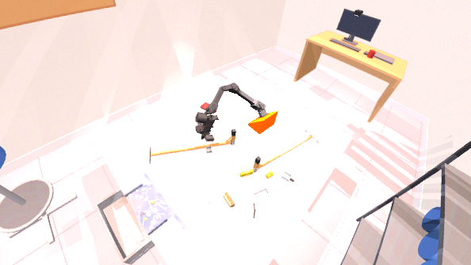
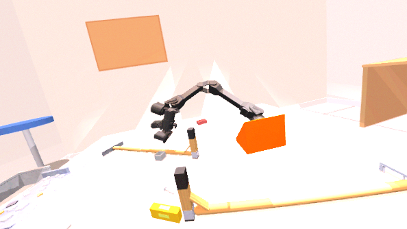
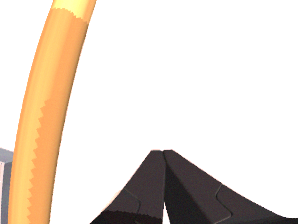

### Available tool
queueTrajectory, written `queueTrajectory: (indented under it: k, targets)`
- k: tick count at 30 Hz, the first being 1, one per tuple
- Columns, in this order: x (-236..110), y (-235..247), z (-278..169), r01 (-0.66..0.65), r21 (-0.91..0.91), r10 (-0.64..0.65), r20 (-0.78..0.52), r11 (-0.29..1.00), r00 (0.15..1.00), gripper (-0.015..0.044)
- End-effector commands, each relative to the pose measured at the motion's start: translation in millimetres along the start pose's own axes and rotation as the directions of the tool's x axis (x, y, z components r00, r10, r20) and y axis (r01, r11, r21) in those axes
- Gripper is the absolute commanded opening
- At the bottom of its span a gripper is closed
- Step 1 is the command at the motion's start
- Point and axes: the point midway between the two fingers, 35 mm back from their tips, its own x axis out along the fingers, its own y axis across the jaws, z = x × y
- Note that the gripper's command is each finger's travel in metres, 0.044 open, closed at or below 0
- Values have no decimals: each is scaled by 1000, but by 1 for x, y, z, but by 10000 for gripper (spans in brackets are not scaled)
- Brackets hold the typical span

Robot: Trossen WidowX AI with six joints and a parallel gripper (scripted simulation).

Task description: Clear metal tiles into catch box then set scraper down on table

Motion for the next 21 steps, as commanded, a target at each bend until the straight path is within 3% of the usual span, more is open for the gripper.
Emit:
queueTrajectory:
  k: [1,21]
  targets:
    - [7,1,-5,-5,-6,5,5,1000,1000,0]
    - [19,9,-8,-4,-6,4,7,1000,1000,0]
